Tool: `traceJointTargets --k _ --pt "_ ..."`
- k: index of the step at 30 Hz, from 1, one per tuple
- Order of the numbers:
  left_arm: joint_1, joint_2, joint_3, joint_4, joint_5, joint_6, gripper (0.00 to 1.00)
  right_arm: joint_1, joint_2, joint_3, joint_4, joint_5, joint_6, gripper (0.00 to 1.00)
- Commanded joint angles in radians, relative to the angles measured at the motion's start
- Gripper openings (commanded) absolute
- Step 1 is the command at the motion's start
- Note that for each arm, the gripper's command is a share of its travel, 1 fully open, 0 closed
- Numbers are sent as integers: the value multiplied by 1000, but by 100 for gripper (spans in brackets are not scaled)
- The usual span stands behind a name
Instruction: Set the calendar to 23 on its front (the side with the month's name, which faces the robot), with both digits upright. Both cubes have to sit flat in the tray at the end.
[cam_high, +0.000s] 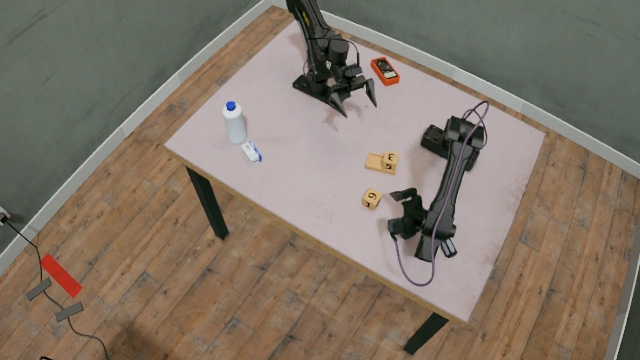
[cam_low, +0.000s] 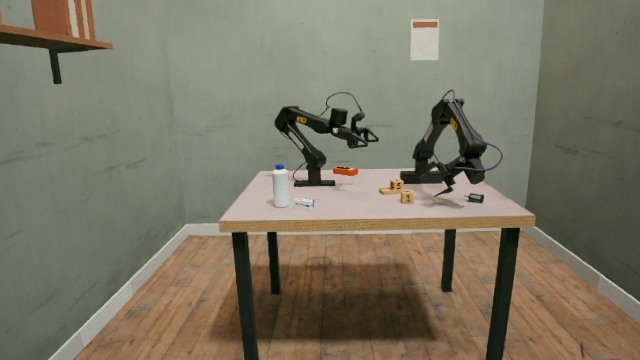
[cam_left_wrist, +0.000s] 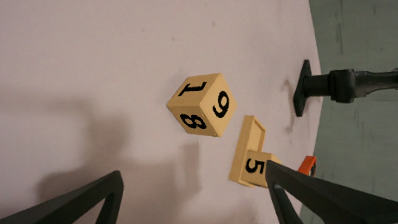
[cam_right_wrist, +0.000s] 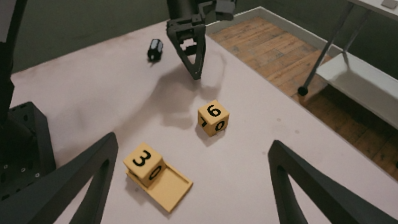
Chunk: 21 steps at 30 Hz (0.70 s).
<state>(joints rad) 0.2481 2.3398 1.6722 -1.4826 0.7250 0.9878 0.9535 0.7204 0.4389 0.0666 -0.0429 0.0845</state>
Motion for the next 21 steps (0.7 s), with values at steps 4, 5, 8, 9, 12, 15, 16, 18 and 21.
traceJointTargets --k 4,5,8,9,12,15,16,18,21 --pt "-3 -13 2 -3 28 -2 100 5 4 -1 5 2 1 100" --pt "-3 -13 2 -3 28 -2 100 5 4 -1 5 2 1 100" --pt "-3 -13 2 -3 28 -2 100 5 4 -1 5 2 1 100" --pt "-3 -13 2 -3 28 -2 100 5 4 -1 5 2 1 100" --pt "-3 -18 2 13 33 -11 89 5 4 -1 5 2 1 100" --pt "-23 -37 -13 56 -25 -32 69 5 -1 7 -68 -18 -11 100" --pt "-34 -48 -19 73 -44 -41 69 5 -14 19 -102 -24 -15 100" --pt "-67 -81 -37 115 -93 -64 69 5 -33 35 -191 -40 -23 100" --pt "-156 -178 -104 181 -168 -94 69 7 -86 89 -322 -62 -36 100"
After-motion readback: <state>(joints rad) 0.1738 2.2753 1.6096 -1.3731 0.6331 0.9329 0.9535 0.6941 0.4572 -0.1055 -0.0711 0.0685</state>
